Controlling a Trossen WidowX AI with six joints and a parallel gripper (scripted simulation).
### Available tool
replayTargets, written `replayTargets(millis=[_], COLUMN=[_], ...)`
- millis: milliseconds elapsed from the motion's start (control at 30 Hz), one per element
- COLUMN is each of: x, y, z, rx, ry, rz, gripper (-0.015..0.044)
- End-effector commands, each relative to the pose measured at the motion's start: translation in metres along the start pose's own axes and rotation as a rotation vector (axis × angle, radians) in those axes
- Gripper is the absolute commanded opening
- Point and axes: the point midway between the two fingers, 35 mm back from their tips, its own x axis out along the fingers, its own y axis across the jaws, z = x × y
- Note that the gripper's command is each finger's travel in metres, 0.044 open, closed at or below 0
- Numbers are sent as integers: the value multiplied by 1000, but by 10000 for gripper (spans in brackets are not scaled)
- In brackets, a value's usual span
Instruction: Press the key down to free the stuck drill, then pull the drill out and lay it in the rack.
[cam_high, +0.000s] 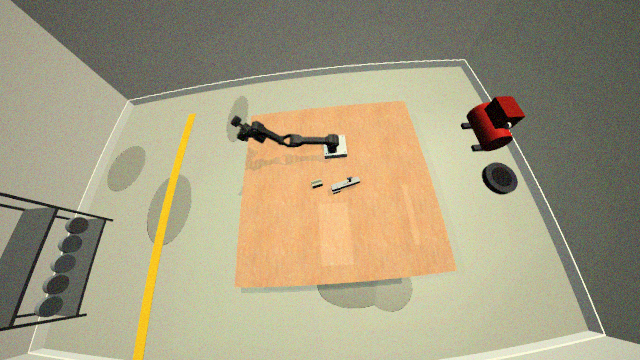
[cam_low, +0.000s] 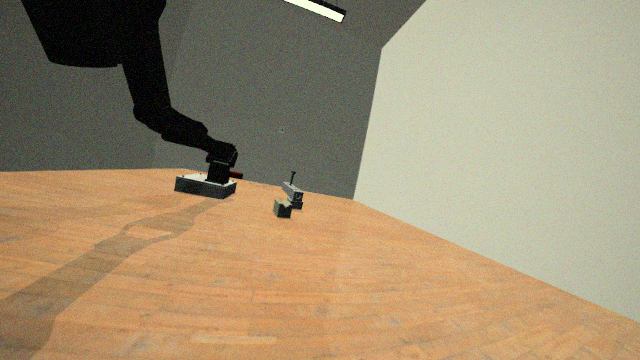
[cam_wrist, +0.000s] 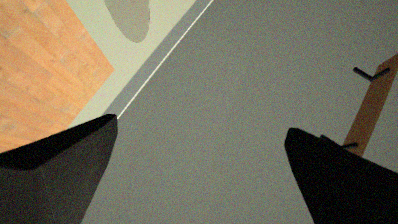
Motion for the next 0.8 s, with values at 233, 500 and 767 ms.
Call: replayTargets(millis=[233,500,767], x=[0,-23,-62], y=[0,-68,-141], z=[0,-46,-119], rx=[0,69,177], ry=[0,9,43], rz=[0,-169,-382], gripper=[190,0,0])
